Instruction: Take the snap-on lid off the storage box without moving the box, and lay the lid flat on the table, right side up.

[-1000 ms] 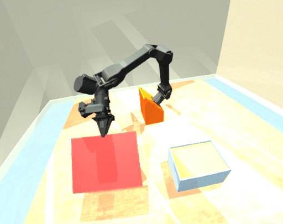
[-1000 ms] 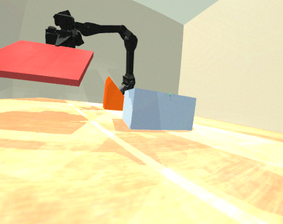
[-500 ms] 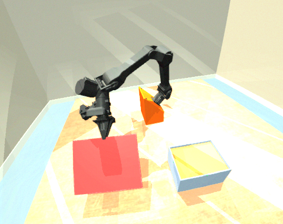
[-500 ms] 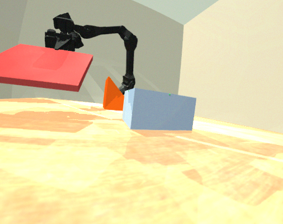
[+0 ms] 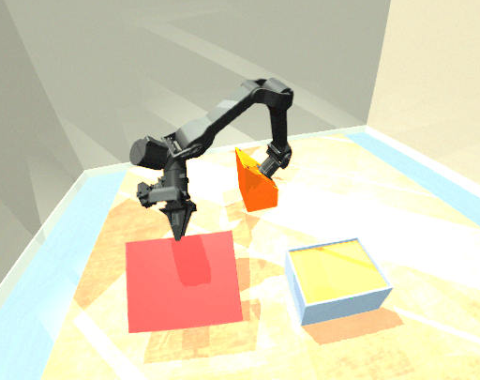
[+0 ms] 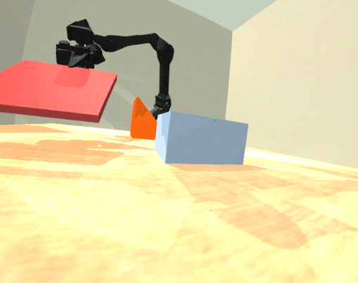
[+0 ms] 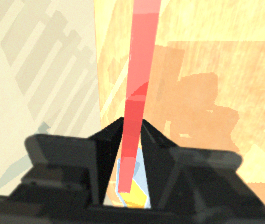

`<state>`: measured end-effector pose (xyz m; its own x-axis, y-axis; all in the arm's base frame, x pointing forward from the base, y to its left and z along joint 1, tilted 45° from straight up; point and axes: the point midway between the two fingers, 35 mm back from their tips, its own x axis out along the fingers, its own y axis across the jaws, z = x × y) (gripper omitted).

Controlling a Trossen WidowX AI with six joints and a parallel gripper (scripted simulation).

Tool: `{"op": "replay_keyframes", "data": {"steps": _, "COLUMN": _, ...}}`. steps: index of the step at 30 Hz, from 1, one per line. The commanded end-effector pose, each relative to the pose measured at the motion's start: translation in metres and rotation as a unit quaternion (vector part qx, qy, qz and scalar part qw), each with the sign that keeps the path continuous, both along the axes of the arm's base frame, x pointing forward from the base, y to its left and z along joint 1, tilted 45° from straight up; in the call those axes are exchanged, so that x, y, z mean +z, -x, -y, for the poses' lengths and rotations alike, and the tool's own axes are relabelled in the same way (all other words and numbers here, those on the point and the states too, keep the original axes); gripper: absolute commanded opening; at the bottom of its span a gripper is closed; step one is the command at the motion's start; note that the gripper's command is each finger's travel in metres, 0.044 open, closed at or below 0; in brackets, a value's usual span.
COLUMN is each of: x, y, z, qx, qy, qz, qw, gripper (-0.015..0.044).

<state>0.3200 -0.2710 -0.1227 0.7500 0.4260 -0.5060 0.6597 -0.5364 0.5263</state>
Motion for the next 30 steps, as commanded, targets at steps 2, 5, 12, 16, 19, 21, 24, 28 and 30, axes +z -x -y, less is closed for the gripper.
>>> {"op": "replay_keyframes", "data": {"steps": 2, "x": -0.002, "y": 0.0, "z": -0.002, "qx": -0.002, "qy": -0.002, "qz": 0.003, "qw": 1.0, "gripper": 0.0}}
{"op": "replay_keyframes", "data": {"steps": 5, "x": -0.004, "y": 0.0, "z": -0.004, "qx": -0.002, "qy": -0.002, "qz": 0.003, "qw": 1.0, "gripper": 0.0}}
{"op": "replay_keyframes", "data": {"steps": 12, "x": -0.008, "y": 0.0, "z": -0.008, "qx": -0.002, "qy": -0.002, "qz": 0.003, "qw": 1.0, "gripper": 0.0}}
{"op": "replay_keyframes", "data": {"steps": 16, "x": -0.01, "y": 0.0, "z": -0.01, "qx": -0.002, "qy": -0.002, "qz": 0.003, "qw": 1.0, "gripper": 0.0}}
{"op": "replay_keyframes", "data": {"steps": 19, "x": -0.012, "y": 0.0, "z": -0.012, "qx": -0.002, "qy": -0.002, "qz": 0.003, "qw": 1.0, "gripper": 0.0}}
{"op": "replay_keyframes", "data": {"steps": 21, "x": -0.013, "y": 0.0, "z": -0.013, "qx": -0.002, "qy": -0.002, "qz": 0.003, "qw": 1.0, "gripper": 0.0}}
{"op": "replay_keyframes", "data": {"steps": 24, "x": -0.015, "y": 0.0, "z": -0.014, "qx": -0.002, "qy": -0.002, "qz": 0.003, "qw": 1.0, "gripper": 0.0}}
{"op": "replay_keyframes", "data": {"steps": 28, "x": -0.017, "y": 0.0, "z": -0.017, "qx": -0.002, "qy": -0.002, "qz": 0.003, "qw": 1.0, "gripper": 0.0}}
{"op": "replay_keyframes", "data": {"steps": 30, "x": -0.018, "y": 0.0, "z": -0.018, "qx": -0.002, "qy": -0.002, "qz": 0.003, "qw": 1.0, "gripper": 0.0}}
